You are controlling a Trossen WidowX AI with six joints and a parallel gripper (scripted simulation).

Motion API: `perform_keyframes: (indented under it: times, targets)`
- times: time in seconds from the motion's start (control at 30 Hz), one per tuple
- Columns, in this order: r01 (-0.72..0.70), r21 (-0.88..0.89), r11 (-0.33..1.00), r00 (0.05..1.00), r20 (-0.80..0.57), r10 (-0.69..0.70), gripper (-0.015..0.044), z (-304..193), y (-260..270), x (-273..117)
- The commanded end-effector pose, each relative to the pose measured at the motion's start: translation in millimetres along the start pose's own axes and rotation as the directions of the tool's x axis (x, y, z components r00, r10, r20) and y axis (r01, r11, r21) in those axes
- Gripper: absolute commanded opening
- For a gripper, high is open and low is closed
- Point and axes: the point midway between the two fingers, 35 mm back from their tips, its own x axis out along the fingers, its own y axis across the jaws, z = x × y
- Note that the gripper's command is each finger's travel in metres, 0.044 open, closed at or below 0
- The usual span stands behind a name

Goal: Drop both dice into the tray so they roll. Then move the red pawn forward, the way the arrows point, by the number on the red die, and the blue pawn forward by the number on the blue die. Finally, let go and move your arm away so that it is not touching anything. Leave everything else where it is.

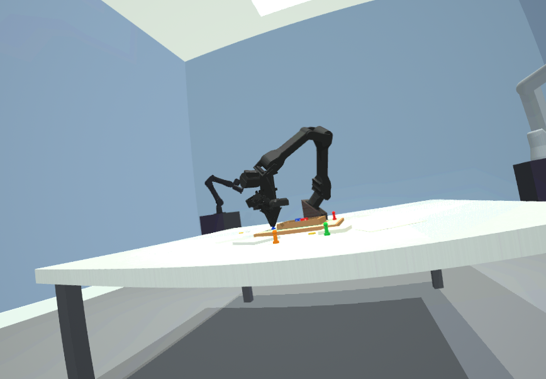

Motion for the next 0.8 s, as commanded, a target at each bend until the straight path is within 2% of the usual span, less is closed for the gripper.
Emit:
perform_keyframes:
  times: [0.0,0.2,0.77]
  targets:
    - [-0.005,0.009,1.000,1.000,-0.005,0.005,0.0009,-1.0,-0.3,1.7]
    - [-0.004,0.009,1.000,1.000,-0.003,0.004,0.0000,1.3,-0.2,-6.3]
    - [0.002,0.010,1.000,1.000,0.000,-0.002,0.0000,8.1,-2.5,-105.1]
